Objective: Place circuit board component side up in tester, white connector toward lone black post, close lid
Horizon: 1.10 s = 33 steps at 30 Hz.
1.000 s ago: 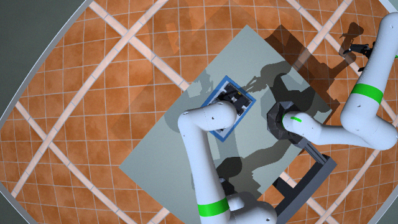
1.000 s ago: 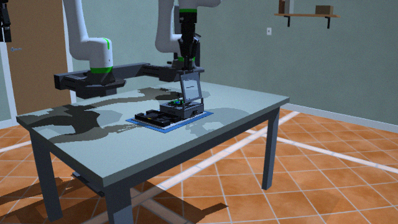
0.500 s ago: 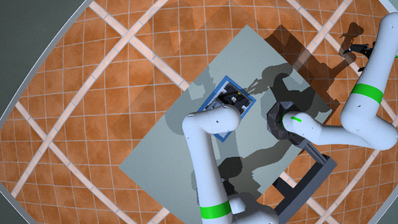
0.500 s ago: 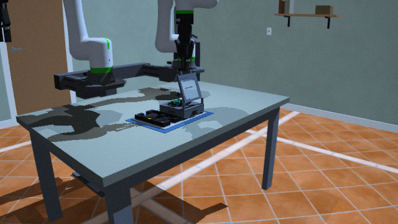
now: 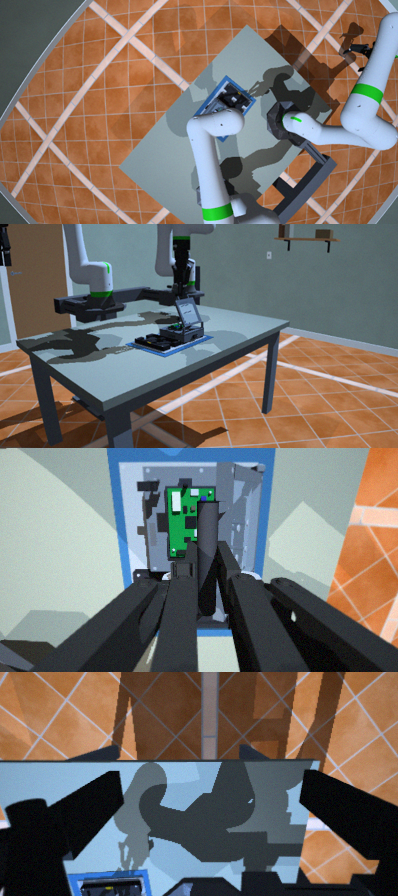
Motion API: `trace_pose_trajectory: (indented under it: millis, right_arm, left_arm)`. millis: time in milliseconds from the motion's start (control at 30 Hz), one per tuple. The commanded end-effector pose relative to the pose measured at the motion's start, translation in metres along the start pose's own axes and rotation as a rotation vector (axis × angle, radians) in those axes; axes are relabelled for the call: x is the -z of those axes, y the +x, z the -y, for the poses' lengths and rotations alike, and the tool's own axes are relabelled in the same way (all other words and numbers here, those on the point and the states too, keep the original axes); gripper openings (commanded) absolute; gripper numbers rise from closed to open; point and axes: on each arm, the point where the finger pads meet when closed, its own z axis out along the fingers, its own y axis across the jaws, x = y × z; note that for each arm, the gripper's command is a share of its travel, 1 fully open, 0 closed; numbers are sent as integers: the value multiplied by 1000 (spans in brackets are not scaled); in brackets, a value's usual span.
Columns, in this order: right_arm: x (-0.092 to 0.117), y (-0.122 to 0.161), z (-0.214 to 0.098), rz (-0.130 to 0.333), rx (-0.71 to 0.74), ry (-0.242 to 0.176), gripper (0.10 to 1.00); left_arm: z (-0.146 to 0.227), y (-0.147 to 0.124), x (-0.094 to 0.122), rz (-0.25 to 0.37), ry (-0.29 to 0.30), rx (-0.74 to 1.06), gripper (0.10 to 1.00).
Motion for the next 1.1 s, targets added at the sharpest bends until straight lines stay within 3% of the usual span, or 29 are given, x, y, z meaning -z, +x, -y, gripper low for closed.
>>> trace_pose_trajectory:
  millis: [0,1067]
  right_arm:
    - [1,0,0,-2,0,0,1000]
    - [1,0,0,-2,0,0,1000]
  left_arm:
    - [5,-1,-1,2,-1,0,190]
    - [50,-1,-36,2,-1,0,190]
